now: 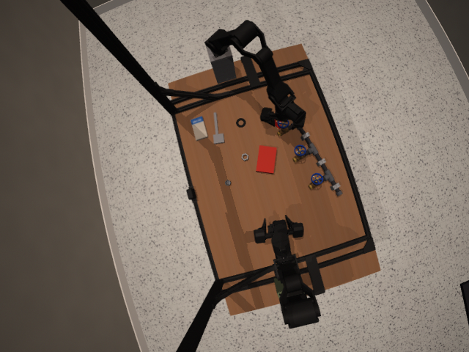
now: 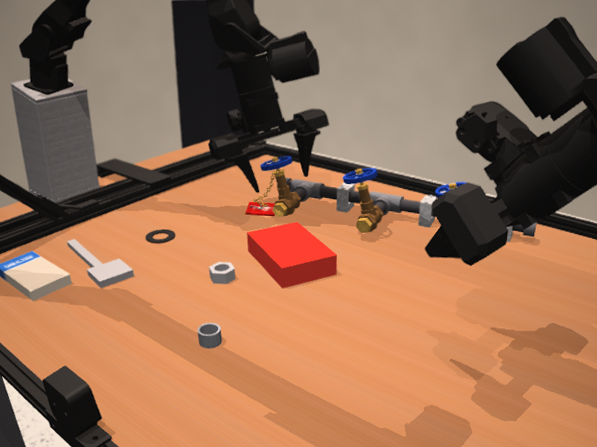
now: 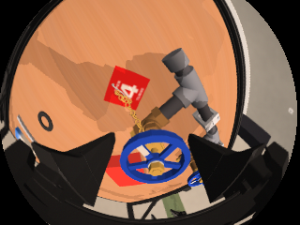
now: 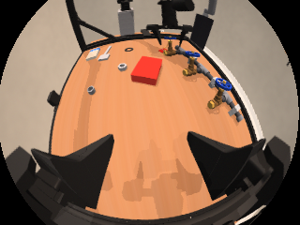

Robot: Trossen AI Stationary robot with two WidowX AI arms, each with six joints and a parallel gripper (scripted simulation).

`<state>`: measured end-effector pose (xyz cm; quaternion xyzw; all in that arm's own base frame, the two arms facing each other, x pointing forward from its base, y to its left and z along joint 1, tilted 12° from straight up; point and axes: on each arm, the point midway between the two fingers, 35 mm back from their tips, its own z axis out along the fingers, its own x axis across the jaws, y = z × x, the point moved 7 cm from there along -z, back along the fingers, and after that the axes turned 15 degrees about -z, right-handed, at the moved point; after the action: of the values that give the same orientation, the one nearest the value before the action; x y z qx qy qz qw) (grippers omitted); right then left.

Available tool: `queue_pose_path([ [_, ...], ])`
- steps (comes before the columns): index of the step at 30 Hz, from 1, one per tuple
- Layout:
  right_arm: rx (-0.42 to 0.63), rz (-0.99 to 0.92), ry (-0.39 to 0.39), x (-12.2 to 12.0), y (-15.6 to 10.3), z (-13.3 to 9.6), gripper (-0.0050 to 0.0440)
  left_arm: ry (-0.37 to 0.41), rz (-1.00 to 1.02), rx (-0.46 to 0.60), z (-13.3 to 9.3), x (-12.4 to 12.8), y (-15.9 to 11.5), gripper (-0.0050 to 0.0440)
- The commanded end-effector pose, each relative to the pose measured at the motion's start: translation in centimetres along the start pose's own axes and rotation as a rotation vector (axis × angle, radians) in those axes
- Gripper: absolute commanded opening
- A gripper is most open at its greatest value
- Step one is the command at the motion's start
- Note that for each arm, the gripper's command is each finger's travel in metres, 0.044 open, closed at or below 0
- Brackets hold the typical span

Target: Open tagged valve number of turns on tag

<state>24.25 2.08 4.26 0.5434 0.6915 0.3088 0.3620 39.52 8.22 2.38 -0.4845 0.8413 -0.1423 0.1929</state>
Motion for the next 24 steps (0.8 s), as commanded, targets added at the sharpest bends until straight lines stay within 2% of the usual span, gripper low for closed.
queue_pose_path([
  [1,0.0,0.0,0.0,0.0,0.0,0.0,0.04,0.0,0.022,0.0,-0.6,0.0,0.0,0.04],
  [7,0.0,0.0,0.0,0.0,0.0,0.0,0.04,0.0,0.174,0.001,-4.4,0.0,0.0,0.04],
  [24,0.0,0.0,0.0,0.0,0.0,0.0,0.04,0.0,0.179,0.001,-4.6,0.0,0.0,0.04],
])
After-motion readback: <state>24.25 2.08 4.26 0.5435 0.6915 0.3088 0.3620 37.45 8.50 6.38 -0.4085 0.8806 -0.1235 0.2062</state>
